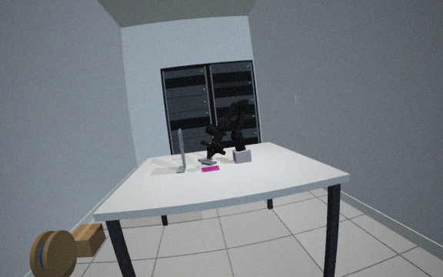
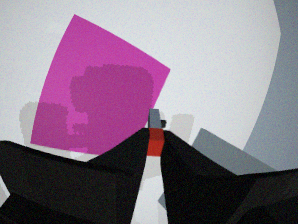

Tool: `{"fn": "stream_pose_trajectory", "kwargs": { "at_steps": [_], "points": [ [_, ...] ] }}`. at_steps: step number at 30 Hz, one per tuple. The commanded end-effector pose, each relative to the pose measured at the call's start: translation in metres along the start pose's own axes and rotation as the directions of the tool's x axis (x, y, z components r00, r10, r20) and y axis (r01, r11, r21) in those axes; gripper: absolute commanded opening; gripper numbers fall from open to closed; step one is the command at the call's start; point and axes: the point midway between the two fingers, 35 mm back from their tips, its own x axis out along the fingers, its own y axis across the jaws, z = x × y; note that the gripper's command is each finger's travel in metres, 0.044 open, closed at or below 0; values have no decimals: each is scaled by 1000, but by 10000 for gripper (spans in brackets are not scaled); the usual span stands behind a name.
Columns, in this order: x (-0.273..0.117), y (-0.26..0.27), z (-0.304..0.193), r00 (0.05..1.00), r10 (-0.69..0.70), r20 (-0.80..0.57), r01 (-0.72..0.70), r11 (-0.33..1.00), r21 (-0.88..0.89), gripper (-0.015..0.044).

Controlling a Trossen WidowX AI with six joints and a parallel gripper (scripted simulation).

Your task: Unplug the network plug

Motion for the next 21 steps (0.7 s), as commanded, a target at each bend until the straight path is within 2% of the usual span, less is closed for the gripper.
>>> {"fn": "stream_pose_trajectory", "kwargs": {
  "at_steps": [1, 21],
  "points": [
    [3, 2, 1, 1000, 0, 6, 0, 1000, 3, 0],
    [19, 11, 1, 1000, 0, 6, 0, 1000, 3, 0]
  ]
}}
